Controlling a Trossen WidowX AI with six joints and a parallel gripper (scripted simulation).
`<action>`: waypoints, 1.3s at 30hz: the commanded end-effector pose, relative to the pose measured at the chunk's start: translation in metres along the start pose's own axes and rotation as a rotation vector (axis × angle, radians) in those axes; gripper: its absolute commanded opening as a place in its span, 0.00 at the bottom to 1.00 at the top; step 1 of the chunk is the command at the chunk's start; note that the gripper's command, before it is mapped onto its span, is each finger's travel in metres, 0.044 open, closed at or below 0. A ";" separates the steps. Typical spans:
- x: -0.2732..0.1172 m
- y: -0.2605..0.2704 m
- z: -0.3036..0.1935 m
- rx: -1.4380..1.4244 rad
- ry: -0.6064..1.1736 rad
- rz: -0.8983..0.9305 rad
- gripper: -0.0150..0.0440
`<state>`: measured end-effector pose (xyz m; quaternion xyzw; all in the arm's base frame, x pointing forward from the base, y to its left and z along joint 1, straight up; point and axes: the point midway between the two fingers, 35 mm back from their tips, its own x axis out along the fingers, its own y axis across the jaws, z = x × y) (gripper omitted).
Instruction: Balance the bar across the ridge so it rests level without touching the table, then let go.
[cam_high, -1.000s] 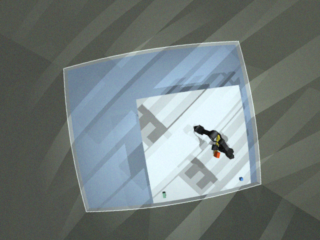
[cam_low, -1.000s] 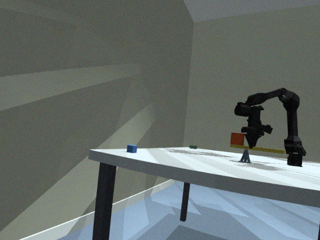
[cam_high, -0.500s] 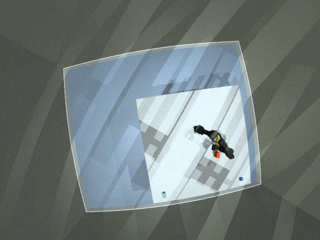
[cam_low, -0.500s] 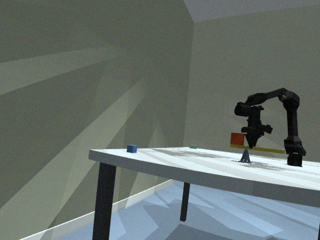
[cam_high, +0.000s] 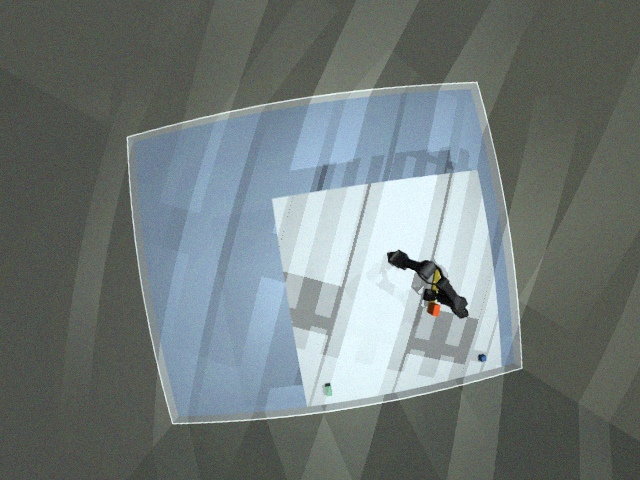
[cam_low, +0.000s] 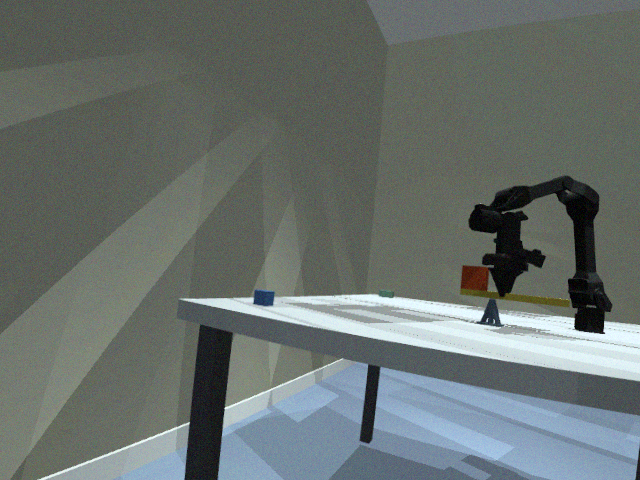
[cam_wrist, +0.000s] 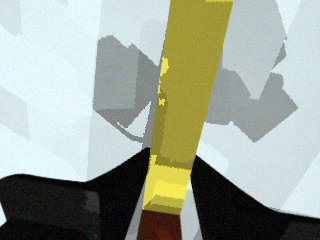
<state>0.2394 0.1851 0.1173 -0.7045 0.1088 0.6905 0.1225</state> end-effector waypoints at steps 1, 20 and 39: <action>0.000 0.000 0.000 0.000 0.000 0.000 0.25; 0.000 0.000 0.000 0.000 0.000 0.000 0.30; 0.000 0.000 0.000 0.000 0.000 0.000 0.54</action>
